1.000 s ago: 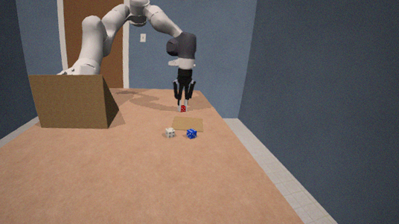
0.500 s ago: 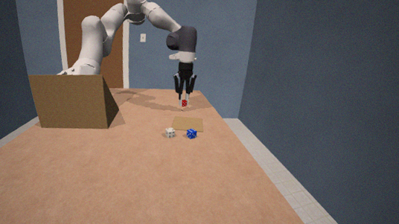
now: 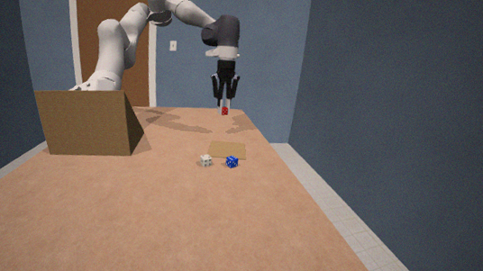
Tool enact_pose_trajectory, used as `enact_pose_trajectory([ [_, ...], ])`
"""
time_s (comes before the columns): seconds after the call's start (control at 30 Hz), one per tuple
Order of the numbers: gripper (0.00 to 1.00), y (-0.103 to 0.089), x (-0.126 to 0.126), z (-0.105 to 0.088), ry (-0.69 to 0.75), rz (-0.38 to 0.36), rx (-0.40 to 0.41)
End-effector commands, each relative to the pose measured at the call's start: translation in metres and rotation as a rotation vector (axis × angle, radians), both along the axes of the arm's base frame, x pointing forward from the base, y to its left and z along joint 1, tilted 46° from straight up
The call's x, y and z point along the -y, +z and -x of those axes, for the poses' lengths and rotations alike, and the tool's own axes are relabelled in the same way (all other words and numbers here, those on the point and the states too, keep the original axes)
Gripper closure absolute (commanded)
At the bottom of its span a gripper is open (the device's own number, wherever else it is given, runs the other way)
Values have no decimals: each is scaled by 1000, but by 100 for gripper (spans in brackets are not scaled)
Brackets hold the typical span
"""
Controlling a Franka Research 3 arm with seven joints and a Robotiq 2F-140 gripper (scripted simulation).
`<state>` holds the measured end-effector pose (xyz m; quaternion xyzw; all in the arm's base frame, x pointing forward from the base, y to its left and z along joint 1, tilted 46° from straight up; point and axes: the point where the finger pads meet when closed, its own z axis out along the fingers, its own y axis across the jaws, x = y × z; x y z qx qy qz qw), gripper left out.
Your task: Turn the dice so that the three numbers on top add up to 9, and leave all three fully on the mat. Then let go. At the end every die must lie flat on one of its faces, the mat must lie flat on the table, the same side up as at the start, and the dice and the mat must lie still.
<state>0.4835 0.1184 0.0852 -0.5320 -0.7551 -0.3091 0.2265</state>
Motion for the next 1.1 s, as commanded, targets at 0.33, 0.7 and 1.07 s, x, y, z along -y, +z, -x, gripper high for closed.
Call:
enact_pose_trajectory([
  [0.33,84,-43,45,11,-100,-3,-128],
  [0.7,84,-110,116,37,-250,0,-278],
  [1.07,84,-111,115,37,-250,0,-278],
])
